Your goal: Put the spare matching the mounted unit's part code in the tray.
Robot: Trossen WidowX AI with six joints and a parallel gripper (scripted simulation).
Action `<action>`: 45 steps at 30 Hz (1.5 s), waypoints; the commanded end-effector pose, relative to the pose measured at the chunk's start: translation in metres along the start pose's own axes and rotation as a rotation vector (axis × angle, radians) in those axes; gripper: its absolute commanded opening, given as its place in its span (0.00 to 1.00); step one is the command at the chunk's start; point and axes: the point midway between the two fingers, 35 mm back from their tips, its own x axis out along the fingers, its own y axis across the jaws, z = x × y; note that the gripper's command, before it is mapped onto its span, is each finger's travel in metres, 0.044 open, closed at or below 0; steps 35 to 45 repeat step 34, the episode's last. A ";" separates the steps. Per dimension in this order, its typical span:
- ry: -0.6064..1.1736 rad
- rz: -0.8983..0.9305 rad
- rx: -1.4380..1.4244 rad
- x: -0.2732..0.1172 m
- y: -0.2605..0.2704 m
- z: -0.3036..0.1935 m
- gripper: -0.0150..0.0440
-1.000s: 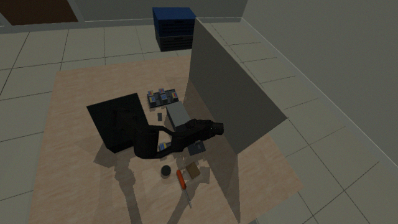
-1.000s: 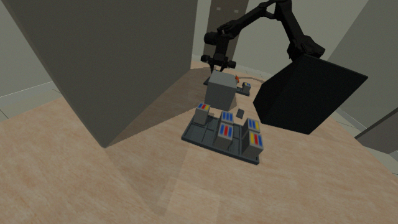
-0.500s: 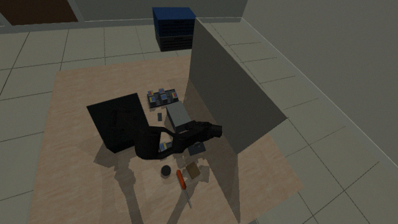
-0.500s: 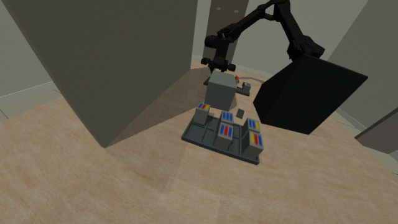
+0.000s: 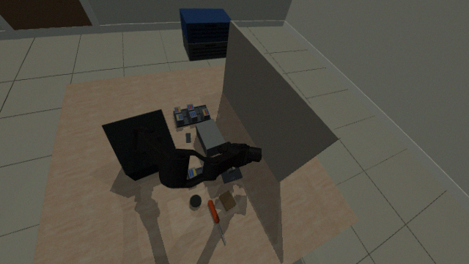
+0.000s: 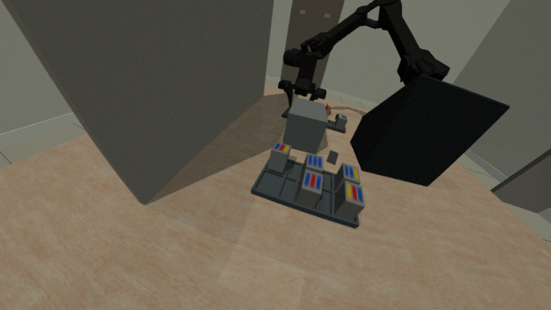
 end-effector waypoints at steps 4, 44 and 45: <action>-0.003 0.000 0.001 -0.012 -0.002 0.000 1.00; -0.010 -0.019 -0.003 -0.105 -0.004 0.002 1.00; -0.010 -0.019 -0.003 -0.105 -0.004 0.002 1.00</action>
